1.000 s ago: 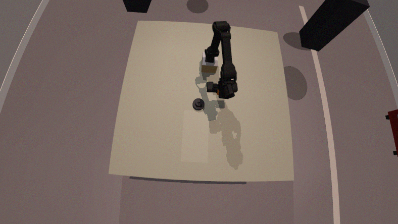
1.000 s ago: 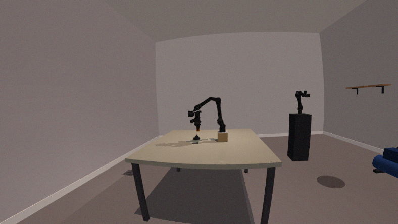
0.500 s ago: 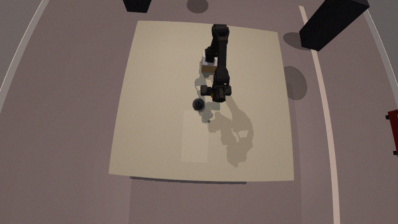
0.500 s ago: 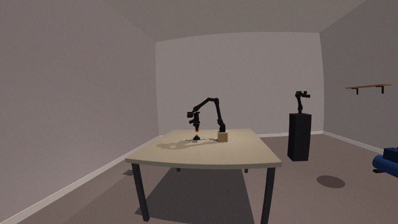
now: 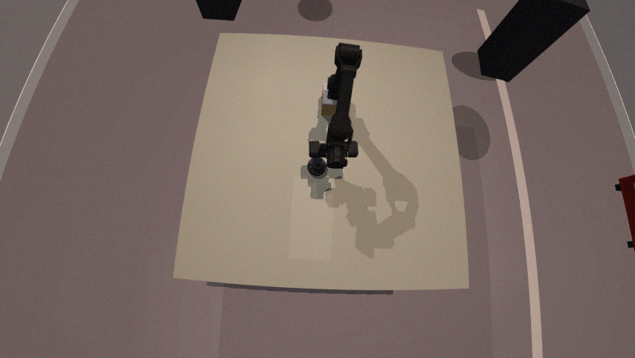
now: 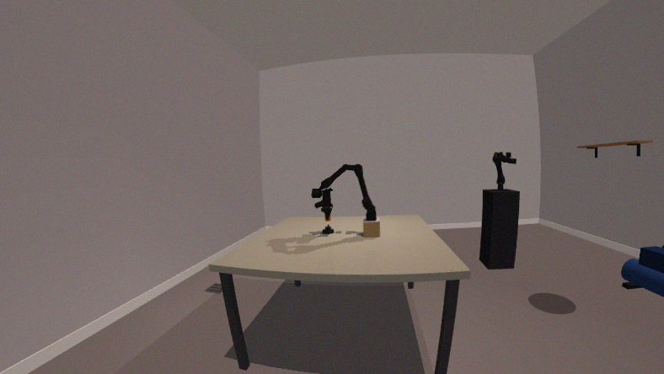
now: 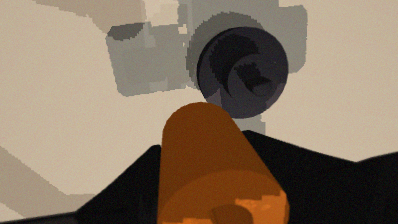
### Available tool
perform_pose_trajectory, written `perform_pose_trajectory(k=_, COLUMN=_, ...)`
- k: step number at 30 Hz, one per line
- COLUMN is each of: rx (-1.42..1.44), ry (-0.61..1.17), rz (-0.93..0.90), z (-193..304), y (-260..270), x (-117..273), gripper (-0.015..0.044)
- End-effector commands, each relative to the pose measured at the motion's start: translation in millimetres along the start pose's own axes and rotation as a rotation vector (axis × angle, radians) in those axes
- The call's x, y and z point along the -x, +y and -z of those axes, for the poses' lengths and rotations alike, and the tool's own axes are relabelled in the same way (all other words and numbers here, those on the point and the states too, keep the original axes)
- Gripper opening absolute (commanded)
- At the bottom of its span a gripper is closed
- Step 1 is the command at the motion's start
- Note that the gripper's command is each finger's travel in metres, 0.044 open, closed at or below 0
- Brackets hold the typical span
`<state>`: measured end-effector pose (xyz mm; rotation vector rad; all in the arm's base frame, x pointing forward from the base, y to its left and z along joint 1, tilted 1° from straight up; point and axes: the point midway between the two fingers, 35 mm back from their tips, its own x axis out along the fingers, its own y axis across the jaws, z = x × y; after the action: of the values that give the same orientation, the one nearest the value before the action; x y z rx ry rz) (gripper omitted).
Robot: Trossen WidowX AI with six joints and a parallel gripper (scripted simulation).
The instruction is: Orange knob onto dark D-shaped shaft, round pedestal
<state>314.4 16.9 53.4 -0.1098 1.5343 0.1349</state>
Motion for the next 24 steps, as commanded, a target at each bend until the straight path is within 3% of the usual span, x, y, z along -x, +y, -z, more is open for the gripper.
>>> perform_pose_trajectory(k=1, rx=0.001, ry=-0.010, rz=-0.001, z=-5, y=-14, x=-3, gripper=0.0000)
perform_pose_trajectory(k=24, rx=0.001, ry=-0.011, rz=0.002, z=-9, y=-55, x=-38, gripper=0.0000)
